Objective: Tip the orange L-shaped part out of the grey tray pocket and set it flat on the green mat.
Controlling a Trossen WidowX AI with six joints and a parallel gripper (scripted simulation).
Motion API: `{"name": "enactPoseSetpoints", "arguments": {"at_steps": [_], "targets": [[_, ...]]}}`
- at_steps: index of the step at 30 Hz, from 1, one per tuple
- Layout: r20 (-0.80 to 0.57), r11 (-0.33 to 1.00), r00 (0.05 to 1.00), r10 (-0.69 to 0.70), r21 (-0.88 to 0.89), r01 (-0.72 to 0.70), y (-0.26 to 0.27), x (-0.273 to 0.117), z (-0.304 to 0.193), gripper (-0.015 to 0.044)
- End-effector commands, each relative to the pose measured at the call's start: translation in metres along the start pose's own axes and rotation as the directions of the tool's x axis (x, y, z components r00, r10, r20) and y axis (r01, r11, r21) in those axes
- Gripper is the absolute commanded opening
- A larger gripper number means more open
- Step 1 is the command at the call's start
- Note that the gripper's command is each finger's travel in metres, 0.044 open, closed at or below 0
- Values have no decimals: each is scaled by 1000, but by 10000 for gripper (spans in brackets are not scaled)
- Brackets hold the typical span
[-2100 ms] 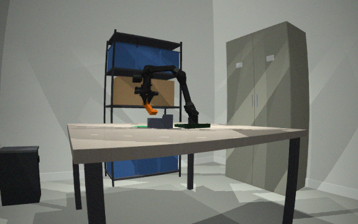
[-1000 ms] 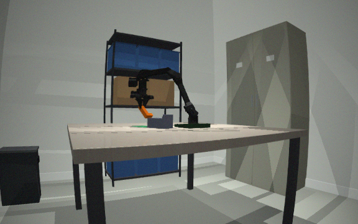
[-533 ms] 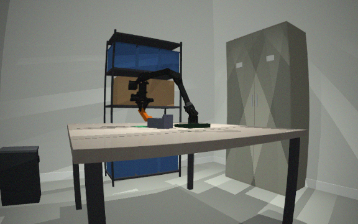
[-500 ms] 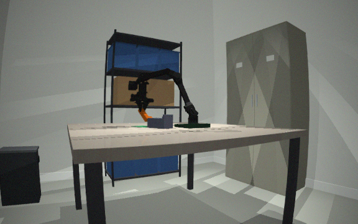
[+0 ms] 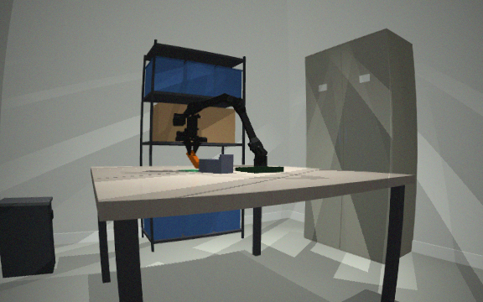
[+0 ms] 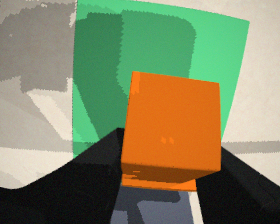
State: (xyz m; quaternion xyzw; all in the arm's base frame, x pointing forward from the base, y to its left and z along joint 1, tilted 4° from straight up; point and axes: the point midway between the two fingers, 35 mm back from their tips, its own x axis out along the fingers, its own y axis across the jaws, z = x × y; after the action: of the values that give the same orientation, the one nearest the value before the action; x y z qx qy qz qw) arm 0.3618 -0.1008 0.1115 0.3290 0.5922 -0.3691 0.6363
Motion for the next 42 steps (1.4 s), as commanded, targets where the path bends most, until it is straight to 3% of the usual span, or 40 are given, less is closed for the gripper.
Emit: {"name": "enactPoseSetpoints", "arguments": {"at_steps": [1, 15, 25, 30, 35, 42], "targets": [[1, 1000, 1000, -1, -4, 1, 0, 7, 0, 0], [-1, 1000, 1000, -2, 0, 2, -1, 9, -1, 0], [-1, 1000, 1000, -1, 0, 1, 0, 8, 0, 263], [0, 1000, 1000, -1, -1, 1, 2, -27, 2, 394], [1, 1000, 1000, -1, -3, 1, 0, -77, 0, 400], [11, 1000, 1000, 12, -6, -12, 1, -75, 1, 400]]}}
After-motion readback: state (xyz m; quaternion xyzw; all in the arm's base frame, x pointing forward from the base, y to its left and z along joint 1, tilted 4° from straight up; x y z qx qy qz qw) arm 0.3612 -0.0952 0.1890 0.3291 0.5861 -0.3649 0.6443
